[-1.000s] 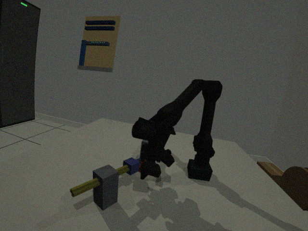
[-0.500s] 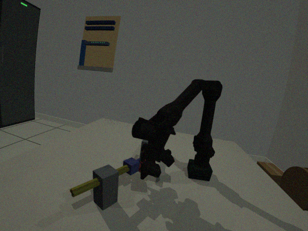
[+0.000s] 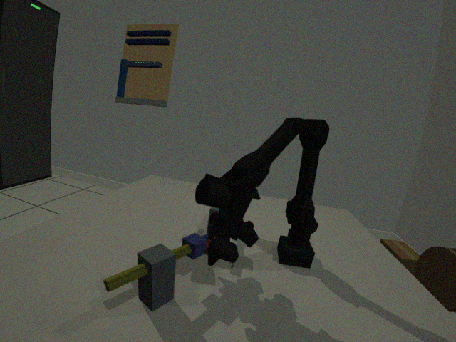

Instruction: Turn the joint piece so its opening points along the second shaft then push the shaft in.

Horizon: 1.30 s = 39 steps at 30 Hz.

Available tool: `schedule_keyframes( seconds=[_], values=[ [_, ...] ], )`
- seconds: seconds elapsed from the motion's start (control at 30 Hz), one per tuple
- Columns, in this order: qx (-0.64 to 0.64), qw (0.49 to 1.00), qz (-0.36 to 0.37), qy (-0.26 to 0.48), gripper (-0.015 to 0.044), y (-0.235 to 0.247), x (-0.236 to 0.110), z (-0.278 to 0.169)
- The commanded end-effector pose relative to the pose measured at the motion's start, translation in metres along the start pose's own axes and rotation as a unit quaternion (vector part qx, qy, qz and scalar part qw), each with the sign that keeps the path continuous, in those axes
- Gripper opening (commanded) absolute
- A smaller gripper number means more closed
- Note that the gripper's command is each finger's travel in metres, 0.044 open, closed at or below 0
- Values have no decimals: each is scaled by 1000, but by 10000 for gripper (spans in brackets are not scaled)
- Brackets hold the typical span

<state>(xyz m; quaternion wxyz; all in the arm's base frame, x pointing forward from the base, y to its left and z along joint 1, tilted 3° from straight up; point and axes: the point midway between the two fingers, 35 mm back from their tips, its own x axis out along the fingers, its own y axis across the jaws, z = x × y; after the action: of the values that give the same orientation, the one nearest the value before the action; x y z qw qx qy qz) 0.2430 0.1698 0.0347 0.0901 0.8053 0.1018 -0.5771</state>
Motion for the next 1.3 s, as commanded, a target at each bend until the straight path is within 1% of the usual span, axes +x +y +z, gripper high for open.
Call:
schedule_keyframes(
  seconds=[0.0,0.17,0.2,0.43,0.97,1.27],
  values=[
    [0,1000,0,0,147,0,0,0],
    [0,1000,0,0,16,0,0,0],
    [0,1000,0,0,0,0,0,0],
    [-12,1000,-3,-6,0,1,0,0],
    [-153,986,-27,-67,0,10,-5,0],
    [-159,984,-28,-69,0,11,-5,0]
  ],
)
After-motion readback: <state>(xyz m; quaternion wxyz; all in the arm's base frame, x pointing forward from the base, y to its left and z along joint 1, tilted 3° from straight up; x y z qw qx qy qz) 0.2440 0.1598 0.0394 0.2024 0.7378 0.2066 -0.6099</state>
